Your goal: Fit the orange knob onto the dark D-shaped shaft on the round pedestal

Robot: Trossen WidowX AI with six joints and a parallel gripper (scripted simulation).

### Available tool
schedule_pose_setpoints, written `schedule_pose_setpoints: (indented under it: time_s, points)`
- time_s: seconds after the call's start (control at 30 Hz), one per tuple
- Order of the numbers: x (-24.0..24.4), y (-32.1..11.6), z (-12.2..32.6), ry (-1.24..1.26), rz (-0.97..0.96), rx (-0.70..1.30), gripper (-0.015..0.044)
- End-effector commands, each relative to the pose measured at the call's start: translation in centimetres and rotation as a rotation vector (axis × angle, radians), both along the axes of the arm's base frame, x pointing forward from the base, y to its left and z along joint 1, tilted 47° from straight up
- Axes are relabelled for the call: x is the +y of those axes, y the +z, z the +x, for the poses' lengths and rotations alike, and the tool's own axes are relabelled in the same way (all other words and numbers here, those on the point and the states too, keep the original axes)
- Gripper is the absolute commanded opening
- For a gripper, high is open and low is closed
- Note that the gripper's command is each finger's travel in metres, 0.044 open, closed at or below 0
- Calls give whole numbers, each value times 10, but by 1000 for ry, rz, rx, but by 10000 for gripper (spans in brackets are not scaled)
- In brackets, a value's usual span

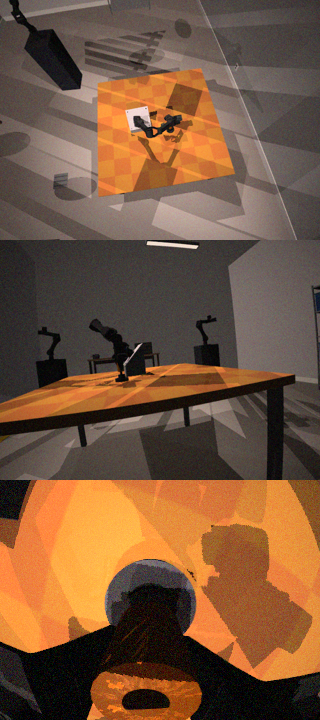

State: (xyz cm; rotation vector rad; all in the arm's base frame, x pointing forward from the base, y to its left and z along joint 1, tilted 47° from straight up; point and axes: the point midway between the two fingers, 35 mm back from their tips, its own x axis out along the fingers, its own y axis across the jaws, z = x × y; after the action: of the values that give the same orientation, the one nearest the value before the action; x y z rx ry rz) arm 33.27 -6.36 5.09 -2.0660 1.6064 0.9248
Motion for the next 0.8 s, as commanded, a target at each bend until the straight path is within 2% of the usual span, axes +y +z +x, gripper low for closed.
schedule_pose_setpoints:
  time_s: [0.0,0.77]
  points:
    - [1,-2,-1,5,-1,3,0]
    - [2,1,0,11,-2,9,0]
